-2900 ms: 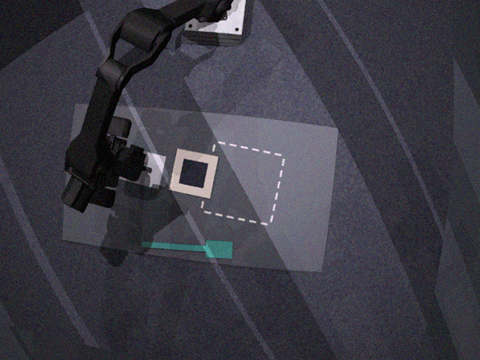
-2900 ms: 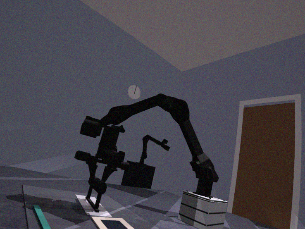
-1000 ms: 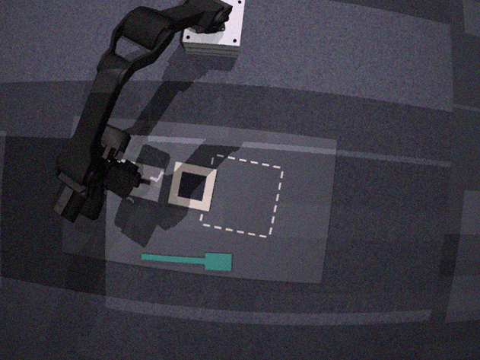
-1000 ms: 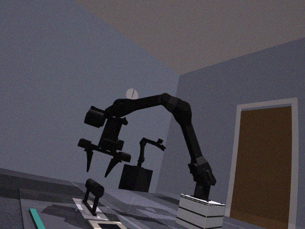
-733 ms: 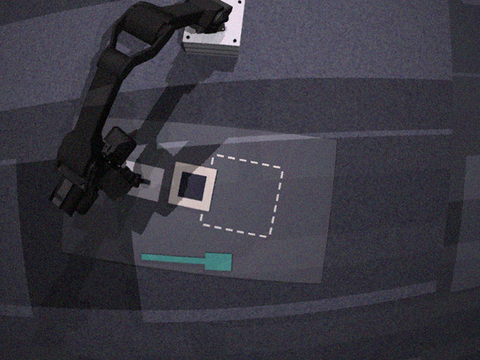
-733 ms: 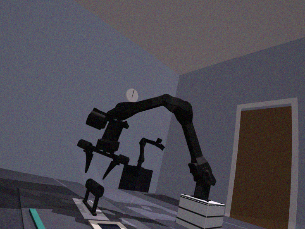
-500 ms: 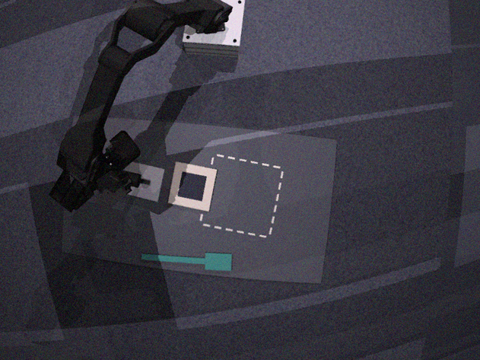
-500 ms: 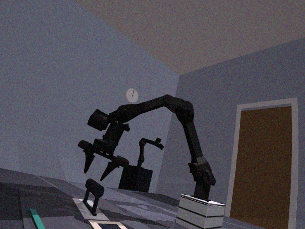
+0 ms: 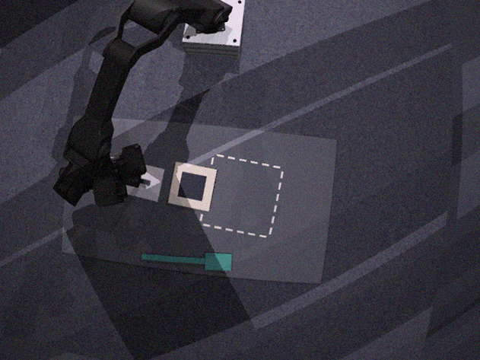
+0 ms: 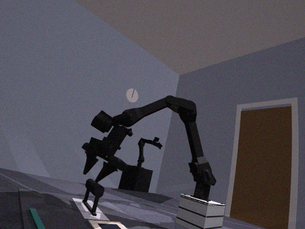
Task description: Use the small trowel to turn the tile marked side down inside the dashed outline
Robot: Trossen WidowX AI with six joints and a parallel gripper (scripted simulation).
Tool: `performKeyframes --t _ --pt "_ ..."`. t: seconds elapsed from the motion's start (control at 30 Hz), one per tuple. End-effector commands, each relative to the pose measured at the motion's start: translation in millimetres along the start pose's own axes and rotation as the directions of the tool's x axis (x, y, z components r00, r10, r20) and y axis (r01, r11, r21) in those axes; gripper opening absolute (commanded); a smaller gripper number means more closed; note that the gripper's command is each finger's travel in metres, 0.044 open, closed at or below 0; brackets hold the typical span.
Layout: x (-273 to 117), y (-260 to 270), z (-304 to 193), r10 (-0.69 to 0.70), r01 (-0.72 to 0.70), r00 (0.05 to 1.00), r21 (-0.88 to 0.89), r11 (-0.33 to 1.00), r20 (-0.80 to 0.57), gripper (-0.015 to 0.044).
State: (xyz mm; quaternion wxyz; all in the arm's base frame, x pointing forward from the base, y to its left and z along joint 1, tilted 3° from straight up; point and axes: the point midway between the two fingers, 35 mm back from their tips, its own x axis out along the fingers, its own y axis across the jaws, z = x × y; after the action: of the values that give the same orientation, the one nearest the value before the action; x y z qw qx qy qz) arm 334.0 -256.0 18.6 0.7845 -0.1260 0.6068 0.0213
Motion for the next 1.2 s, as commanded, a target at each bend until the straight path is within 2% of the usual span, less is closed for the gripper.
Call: performKeyframes --t 0.0,0.6,1.17 --pt "0.0 1.5 2.4 -0.019 0.015 0.999 0.107 0.994 0.033 0.0300" --pt "2.6 5.0 4.8 -0.076 0.009 0.989 0.453 0.891 0.130 0.0300" --pt "0.2 12.6 4.8 -0.156 -0.147 0.949 0.825 0.546 0.273 0.0300"
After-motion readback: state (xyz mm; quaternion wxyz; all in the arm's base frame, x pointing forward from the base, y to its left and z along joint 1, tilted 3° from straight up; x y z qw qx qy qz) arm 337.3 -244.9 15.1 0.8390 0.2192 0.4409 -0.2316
